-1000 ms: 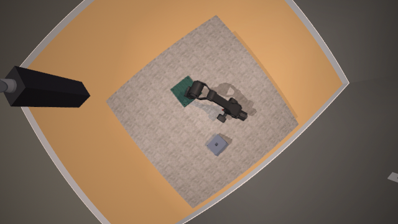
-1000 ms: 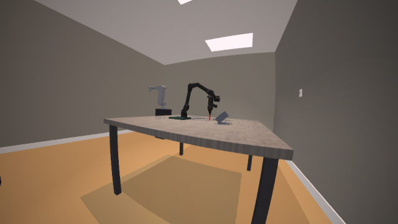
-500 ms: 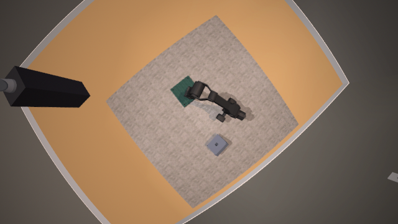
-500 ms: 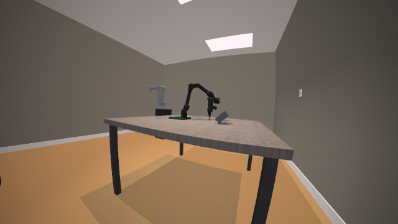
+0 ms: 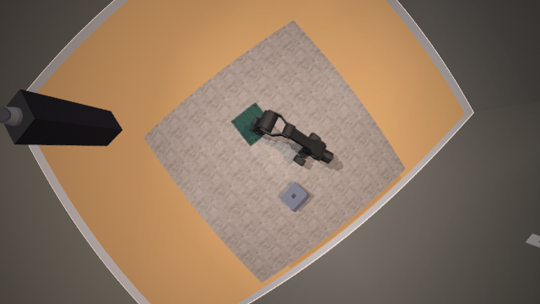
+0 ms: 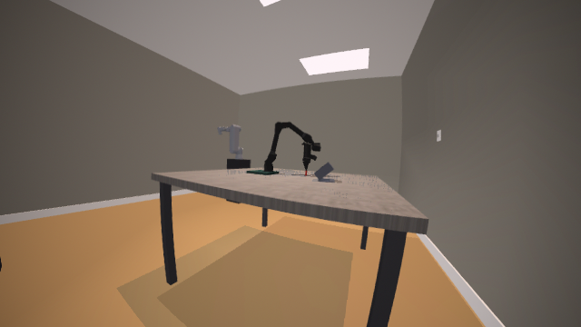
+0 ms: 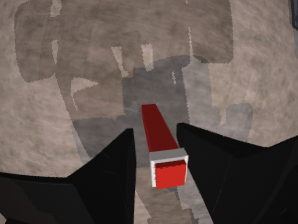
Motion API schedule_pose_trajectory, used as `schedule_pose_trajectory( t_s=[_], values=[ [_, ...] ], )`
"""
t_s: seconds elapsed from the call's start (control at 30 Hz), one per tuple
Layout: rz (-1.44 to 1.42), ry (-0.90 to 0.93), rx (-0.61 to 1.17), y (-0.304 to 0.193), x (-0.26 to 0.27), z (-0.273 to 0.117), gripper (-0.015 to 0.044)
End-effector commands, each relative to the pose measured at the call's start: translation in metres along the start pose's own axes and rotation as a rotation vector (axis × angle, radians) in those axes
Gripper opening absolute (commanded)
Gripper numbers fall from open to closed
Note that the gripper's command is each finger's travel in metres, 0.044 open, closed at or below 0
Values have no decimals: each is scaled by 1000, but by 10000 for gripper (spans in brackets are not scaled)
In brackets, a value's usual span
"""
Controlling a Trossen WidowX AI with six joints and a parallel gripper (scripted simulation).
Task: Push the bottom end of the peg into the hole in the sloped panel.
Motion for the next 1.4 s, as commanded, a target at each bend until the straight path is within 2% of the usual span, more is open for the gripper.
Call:
schedule_pose_trajectory(
  t_s=[0.0, 0.1, 0.33, 1.07, 1.37],
  values=[
    [0, 1, 0, 0, 0, 0, 20],
    [0, 1, 0, 0, 0, 0, 0],
    [0, 1, 0, 1, 0, -4, 0],
    [4, -3, -1, 3, 3, -78, 0],
    [11, 11, -12, 6, -2, -80, 0]
  ],
)
Point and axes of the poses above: the point midway between the two fingers, 35 mm back from their tips, its own z axis out along the fingers, its own x axis across the jaws, y = z × x, the point moved 2 cm from there along -z, back along the fingers, and after that the axes turned 11 degrees about z, right-handed, at the moved point
